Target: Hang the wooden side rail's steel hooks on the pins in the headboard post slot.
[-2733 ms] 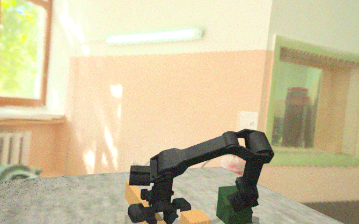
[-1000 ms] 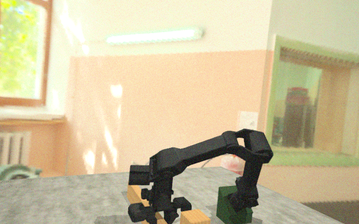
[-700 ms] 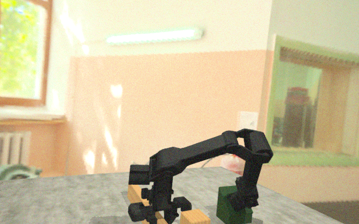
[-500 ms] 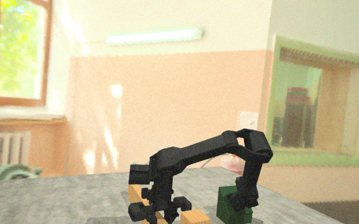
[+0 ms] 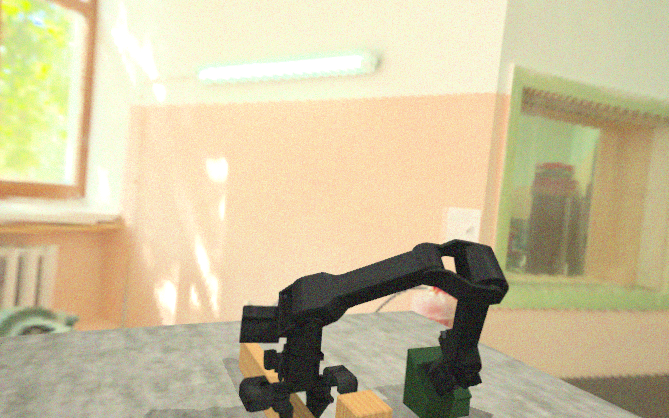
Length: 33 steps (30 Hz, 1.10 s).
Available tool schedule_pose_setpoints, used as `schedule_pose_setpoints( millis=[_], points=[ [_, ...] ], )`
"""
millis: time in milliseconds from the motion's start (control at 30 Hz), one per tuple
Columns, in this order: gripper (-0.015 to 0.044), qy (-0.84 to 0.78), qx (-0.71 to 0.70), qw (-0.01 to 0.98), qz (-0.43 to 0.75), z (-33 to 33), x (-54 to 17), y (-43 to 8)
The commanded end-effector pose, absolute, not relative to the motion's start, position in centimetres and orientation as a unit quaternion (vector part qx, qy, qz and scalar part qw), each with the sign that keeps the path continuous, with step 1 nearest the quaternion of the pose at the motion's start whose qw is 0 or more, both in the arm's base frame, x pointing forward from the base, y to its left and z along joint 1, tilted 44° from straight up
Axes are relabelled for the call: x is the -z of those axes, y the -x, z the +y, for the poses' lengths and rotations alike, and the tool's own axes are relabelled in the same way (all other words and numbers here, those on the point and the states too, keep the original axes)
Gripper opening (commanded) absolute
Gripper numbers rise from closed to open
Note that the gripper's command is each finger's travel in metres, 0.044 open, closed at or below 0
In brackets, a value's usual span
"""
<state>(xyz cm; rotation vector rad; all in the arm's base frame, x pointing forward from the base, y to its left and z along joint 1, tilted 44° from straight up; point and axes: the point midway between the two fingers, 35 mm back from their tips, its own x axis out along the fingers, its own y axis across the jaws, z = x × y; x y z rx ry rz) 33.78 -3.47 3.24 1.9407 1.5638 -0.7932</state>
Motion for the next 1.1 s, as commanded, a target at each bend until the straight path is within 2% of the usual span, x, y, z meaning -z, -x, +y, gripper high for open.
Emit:
schedule_pose_setpoints(
  millis=[0,1067],
  points=[
    [0.0000,-0.719,0.295,0.262,0.572,-4.00,-3.57,-33.84],
    [0.0000,-0.719,0.295,0.263,0.572,-4.35,-3.95,-33.75]
  ],
)
